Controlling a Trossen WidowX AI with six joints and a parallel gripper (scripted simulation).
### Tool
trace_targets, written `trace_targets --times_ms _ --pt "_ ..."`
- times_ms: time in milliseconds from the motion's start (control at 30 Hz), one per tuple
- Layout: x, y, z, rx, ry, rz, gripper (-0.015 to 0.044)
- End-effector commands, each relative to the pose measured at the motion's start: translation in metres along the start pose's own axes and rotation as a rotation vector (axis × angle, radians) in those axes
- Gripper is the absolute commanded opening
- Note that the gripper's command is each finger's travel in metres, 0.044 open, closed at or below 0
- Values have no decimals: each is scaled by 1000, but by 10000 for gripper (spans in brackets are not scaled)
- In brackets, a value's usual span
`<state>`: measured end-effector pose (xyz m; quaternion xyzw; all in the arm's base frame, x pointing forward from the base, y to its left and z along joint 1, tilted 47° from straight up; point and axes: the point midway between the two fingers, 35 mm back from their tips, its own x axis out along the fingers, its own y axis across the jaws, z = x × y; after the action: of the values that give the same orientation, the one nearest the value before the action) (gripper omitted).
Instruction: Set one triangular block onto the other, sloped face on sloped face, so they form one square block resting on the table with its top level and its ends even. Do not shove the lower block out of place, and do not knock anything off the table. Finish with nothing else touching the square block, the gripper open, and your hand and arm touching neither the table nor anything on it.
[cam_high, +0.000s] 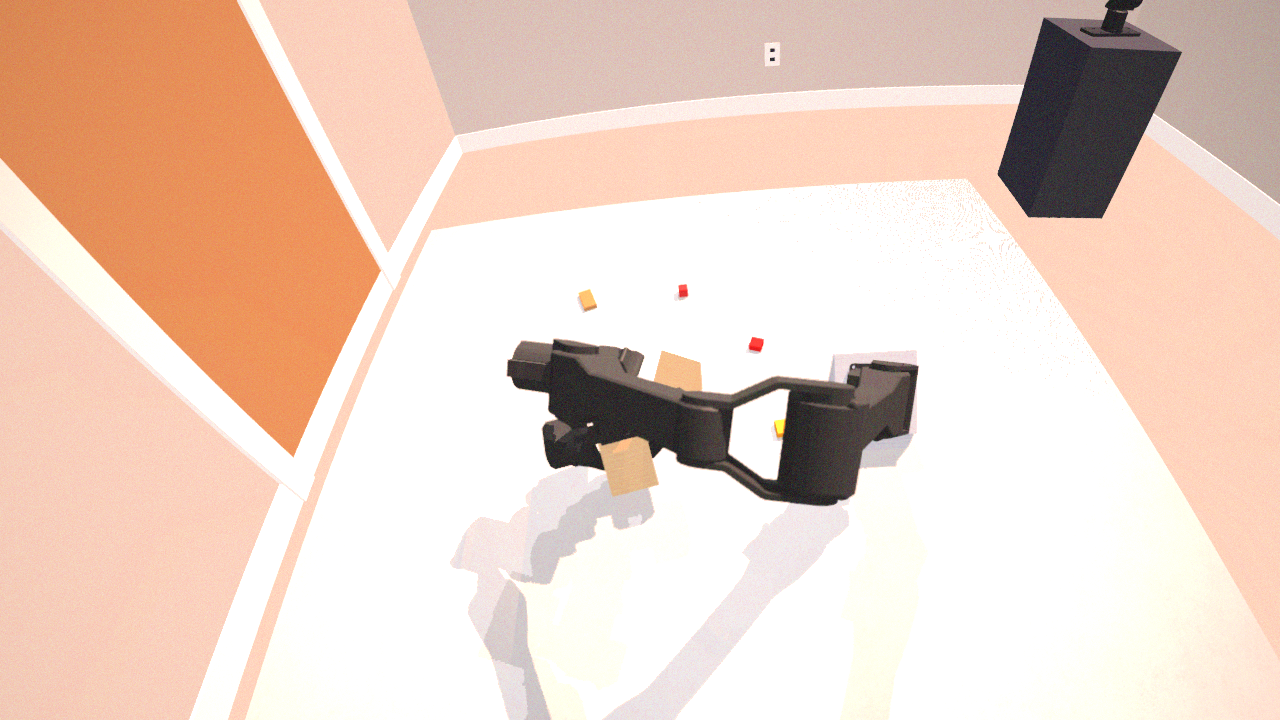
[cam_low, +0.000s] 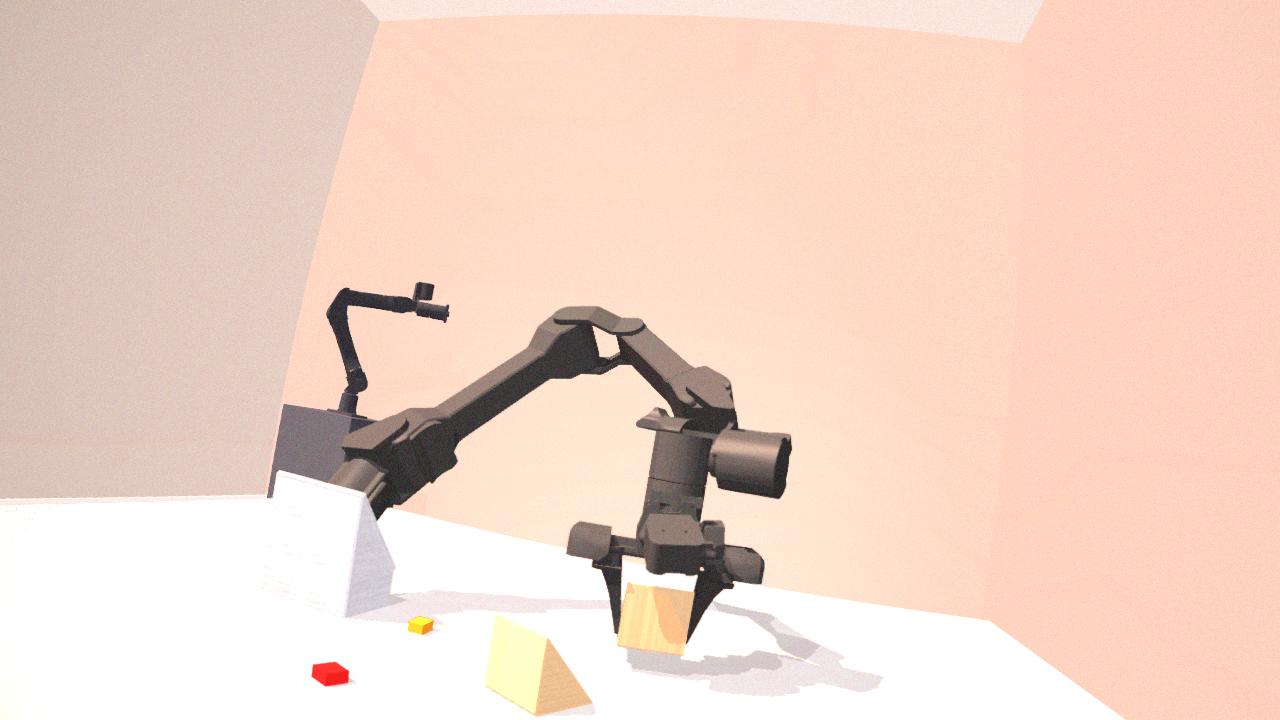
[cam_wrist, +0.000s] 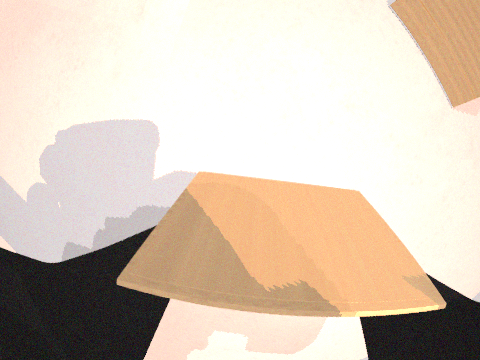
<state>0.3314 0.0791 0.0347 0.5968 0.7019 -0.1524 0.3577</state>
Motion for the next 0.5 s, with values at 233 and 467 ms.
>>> trace_targets --times_ms 233,467 --pt "-1 0 0 2 1 3 0" --pt "8 0 0 0 0 0 0"
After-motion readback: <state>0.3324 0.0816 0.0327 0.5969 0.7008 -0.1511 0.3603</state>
